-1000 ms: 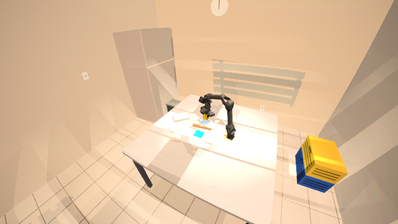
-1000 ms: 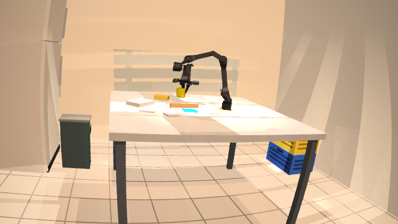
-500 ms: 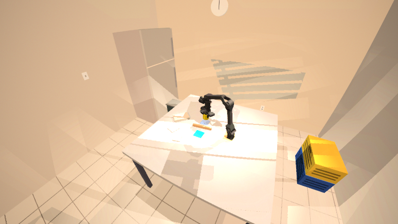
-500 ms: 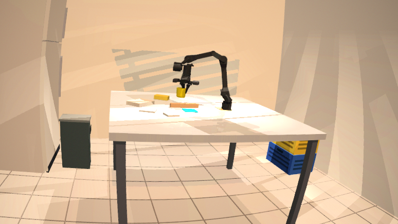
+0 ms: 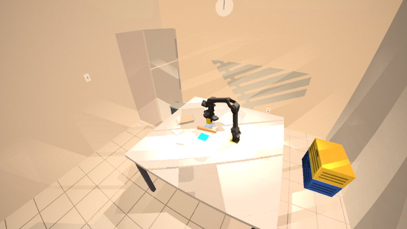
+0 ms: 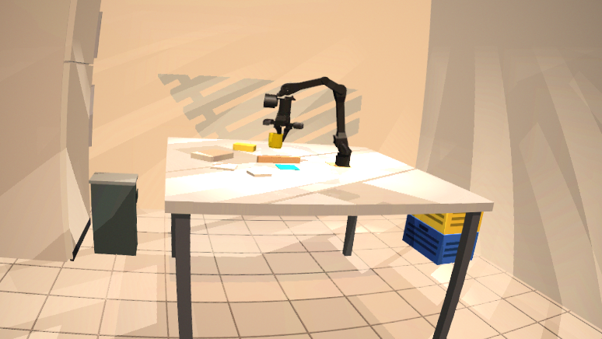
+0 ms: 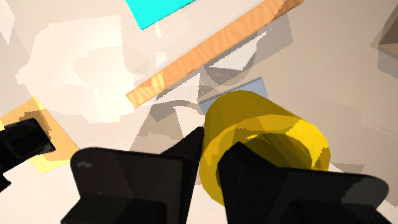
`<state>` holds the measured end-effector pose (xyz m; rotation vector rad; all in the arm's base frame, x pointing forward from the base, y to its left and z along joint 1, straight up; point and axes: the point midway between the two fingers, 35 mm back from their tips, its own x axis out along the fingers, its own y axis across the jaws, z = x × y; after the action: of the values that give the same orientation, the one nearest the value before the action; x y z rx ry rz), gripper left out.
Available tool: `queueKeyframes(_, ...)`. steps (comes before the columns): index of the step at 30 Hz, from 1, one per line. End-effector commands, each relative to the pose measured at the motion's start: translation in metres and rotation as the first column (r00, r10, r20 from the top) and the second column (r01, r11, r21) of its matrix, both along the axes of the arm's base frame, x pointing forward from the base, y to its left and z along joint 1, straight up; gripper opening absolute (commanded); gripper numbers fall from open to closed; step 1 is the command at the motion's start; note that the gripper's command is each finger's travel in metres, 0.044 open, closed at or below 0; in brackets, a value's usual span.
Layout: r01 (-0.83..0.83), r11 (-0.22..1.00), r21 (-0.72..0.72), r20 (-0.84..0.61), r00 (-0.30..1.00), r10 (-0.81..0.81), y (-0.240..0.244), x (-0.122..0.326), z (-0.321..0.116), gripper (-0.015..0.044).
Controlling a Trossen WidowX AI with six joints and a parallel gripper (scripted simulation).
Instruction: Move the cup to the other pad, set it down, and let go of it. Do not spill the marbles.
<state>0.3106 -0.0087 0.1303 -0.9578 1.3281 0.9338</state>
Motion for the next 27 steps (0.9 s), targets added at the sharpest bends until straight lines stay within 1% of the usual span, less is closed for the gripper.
queueKeyframes(1, 0.004, 1.0, 0.004, -0.001, 1.0, -0.004, 0.008, -0.003, -0.001, 0.0)
queueKeyframes(27, 0.003, 1.0, 0.01, -0.002, 1.0, -0.003, 0.065, -0.016, 0.002, 0.0)
